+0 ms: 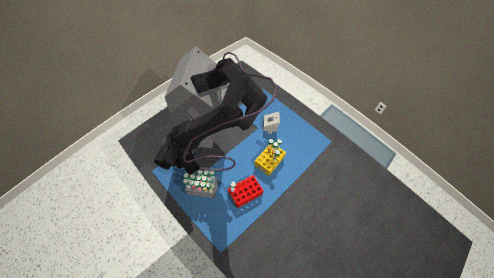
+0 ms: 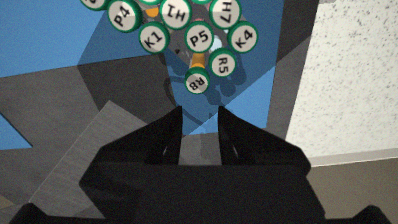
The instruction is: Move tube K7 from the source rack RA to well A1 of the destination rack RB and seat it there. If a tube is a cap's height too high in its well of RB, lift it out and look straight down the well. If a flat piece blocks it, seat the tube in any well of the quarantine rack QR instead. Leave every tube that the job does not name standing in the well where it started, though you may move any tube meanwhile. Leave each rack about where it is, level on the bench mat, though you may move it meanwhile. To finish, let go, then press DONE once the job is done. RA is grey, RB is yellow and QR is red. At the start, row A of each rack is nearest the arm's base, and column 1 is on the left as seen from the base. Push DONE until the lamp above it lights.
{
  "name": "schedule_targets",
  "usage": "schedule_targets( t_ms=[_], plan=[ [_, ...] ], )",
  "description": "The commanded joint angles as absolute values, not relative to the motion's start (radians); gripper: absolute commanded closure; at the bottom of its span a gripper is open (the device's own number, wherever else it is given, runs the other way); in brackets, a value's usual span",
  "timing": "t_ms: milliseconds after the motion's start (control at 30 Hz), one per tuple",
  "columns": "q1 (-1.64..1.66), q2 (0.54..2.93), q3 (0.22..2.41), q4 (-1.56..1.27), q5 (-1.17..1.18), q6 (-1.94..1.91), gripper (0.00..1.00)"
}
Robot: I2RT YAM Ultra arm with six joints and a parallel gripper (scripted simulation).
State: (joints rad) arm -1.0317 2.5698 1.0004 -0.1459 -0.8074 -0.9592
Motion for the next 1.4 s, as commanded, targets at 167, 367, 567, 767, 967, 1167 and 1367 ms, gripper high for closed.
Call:
schedule_targets(
  t_ms=[167,367,567,767,967,1167,1367],
  plan=[
    [-1.094,2.504,1.045,-0.276,-0.798,-1.045,0.7],
    [-1.126,2.478,1.062,-0.351,-0.792,-1.09,0.7],
    [-1.11,2.468,1.009,-0.351,-0.803,-1.039,1.0],
    [-1.05,2.413,0.972,-0.321,-0.825,-0.799,1.0],
    [-0.995,2.338,0.91,-0.27,-0.831,-0.696,1.0],
    [-0.958,2.287,0.869,-0.232,-0.829,-0.633,1.0],
    [-0.905,2.222,0.824,-0.196,-0.835,-0.556,1.0]
  ],
)
